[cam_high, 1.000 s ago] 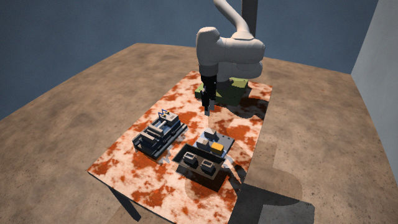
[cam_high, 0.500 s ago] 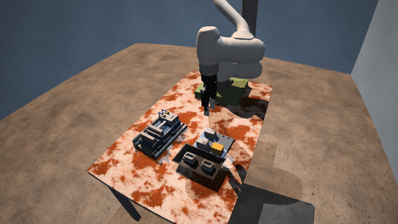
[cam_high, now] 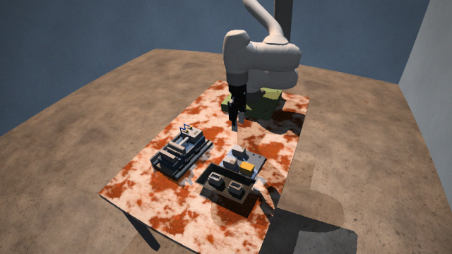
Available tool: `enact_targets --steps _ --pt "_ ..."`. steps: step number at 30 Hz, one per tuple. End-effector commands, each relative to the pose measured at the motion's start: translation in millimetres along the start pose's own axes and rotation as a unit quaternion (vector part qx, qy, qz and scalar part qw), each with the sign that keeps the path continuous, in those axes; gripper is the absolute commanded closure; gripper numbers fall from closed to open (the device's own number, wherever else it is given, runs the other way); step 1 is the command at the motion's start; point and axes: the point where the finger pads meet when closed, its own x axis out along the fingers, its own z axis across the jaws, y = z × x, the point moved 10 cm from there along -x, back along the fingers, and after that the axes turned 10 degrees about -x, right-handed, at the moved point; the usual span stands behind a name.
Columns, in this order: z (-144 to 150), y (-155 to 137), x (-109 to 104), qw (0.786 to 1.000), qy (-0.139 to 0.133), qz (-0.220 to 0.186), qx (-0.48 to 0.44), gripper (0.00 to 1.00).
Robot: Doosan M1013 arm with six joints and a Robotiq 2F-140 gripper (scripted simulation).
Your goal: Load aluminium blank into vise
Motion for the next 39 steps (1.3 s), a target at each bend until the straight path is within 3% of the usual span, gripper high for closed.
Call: enact_targets --steps 1,10,22,37,39 --pt "2 -2 -1 1.0 0.002 0.0 -0.001 0.6" --pt "1 -2 4 1.0 0.002 0.0 -0.001 0.6" --pt "1 -2 30 1.0 0.002 0.0 -0.001 0.6" --pt "1 -2 91 1.0 0.002 0.0 -0.001 0.6" --pt "1 -2 91 1.0 0.002 0.0 -0.001 0.6"
